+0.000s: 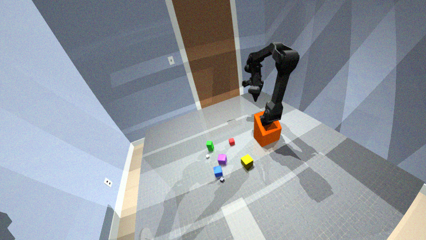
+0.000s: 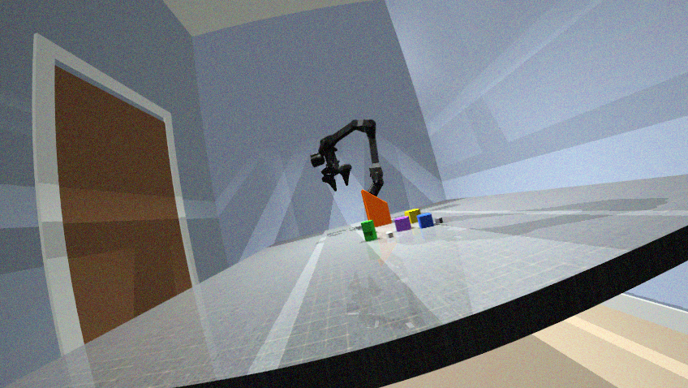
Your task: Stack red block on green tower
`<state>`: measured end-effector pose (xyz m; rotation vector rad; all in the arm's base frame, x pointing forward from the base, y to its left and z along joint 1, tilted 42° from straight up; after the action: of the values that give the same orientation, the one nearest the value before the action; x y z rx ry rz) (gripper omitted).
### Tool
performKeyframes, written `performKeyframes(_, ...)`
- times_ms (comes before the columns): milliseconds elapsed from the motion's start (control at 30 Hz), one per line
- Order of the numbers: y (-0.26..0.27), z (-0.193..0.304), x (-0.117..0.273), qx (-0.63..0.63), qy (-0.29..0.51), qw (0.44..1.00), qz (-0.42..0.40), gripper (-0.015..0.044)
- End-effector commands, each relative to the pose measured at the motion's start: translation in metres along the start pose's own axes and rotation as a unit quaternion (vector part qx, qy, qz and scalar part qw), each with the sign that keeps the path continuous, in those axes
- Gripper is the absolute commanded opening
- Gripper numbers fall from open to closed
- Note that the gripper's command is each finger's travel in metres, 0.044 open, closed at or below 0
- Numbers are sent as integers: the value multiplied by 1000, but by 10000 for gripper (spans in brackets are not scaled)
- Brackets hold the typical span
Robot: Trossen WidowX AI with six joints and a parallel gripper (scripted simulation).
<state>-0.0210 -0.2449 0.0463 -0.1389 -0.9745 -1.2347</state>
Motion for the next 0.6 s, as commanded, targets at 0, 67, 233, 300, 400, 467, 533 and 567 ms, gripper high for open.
performKeyframes(0,24,-17,-6,23,-9,1000,16,440)
performKeyframes(67,35,-25,-9,35,-11,999,25,440)
performKeyframes(233,64,-41,-18,67,-18,997,44,440)
performKeyframes(300,75,-46,-23,80,-21,995,50,440)
performKeyframes(400,93,-54,-30,100,-28,993,56,440)
performKeyframes(467,104,-58,-35,113,-32,991,59,440)
performKeyframes(533,116,-62,-41,127,-36,989,62,440)
performKeyframes(567,122,-63,-43,134,-38,988,63,440)
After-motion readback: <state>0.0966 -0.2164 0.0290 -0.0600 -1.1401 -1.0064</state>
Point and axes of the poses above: the point midway between the two fingers, 35 mm back from their tips, its own x axis back along the fingers, its own y axis across the jaws, z = x × y, the point moved 9 cm from there along x, back along the fingers, and after that the axes turned 14 degrees about -x, right-handed, at the moved point
